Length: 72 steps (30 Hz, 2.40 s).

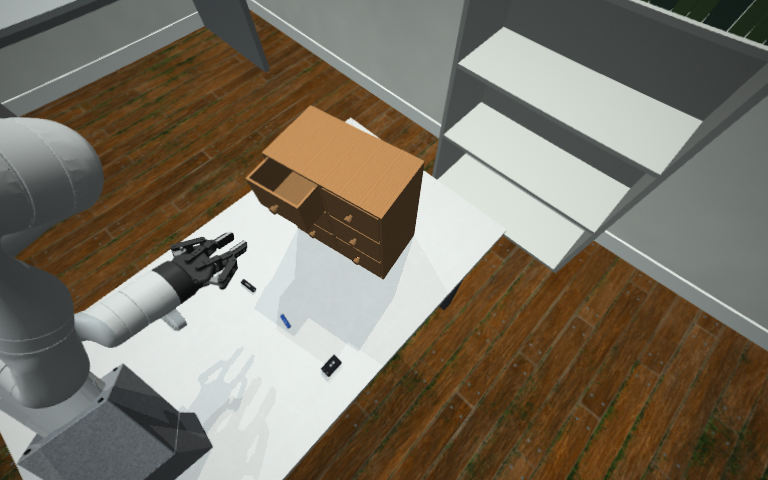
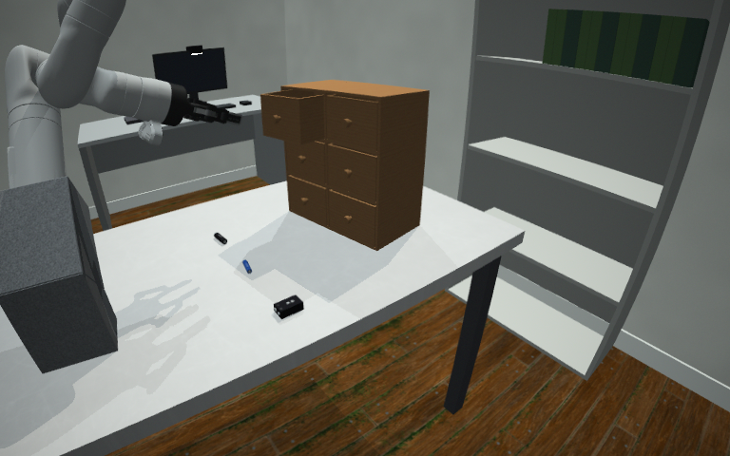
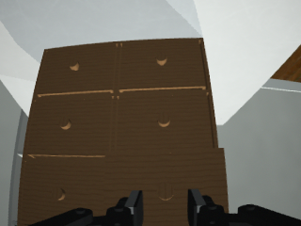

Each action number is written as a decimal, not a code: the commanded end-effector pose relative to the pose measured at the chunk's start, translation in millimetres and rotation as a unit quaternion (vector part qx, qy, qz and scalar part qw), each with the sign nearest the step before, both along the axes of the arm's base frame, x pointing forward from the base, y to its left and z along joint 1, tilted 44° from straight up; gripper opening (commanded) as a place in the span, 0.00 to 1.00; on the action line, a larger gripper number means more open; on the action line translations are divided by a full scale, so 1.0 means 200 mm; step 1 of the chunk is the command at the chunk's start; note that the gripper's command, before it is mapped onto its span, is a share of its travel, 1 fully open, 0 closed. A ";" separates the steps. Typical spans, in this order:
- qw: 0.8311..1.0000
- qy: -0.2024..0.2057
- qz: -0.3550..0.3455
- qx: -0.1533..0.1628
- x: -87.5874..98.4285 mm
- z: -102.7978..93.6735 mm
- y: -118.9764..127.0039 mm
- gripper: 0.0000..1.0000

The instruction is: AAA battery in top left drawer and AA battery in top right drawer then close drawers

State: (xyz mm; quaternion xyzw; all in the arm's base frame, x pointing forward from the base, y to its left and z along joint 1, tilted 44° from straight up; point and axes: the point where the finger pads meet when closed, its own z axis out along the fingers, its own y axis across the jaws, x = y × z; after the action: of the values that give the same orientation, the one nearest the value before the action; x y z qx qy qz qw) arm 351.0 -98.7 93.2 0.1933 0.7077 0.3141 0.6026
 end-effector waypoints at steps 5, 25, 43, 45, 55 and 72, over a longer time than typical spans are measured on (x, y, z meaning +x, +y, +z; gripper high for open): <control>1.000 0.005 0.006 -0.005 0.00 0.01 -0.01 0.33; 0.999 0.037 0.035 -0.010 -0.04 0.03 -0.04 0.33; 0.994 0.079 0.074 -0.016 -0.08 0.06 -0.07 0.33; 0.993 0.085 0.080 -0.016 -0.09 0.06 -0.07 0.33; 0.987 0.116 0.109 -0.021 -0.12 0.08 -0.09 0.33; 0.973 0.168 0.156 -0.028 -0.18 0.11 -0.13 0.33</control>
State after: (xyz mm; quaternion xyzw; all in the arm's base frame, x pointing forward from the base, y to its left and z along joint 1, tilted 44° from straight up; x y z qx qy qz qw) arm 312.3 -121.9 110.6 0.1280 0.8237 0.3532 0.4246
